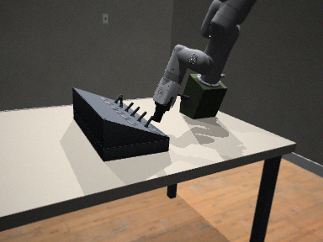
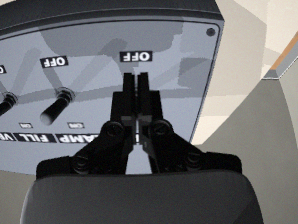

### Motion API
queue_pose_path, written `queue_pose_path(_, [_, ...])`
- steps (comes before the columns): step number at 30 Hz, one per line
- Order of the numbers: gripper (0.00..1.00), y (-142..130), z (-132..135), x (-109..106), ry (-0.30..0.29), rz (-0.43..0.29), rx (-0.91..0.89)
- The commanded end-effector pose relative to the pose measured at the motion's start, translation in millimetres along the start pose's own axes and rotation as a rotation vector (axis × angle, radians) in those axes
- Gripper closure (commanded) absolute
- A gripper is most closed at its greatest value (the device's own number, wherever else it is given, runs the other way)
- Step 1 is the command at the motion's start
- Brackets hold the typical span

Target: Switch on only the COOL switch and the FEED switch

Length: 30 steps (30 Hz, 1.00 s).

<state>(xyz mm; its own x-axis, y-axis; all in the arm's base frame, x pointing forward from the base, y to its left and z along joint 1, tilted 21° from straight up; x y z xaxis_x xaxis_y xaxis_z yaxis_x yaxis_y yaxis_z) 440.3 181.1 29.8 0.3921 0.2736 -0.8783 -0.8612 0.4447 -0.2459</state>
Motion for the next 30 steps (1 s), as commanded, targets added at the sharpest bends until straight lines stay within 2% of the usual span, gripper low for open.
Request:
queue_pose_path(1, [1.0,-6.8,1.4,-1.3,-0.002,-0.006,0.003])
queue_pose_path(30, [1.0,-19.1,3.8,-1.3,-0.002,-0.006,0.003])
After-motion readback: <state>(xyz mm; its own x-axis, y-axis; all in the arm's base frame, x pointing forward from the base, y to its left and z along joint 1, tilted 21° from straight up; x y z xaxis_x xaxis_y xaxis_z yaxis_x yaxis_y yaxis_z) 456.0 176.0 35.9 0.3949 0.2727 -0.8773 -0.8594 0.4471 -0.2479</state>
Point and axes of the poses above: the point where the finger pads meet when closed, its own x axis out along the fingers, its own z axis across the jaws, y = z × x, the point moved 2 cm from there along -x, back along the fingers, and after that the axes turned 11 degrees about x, right-handed, at the moved point
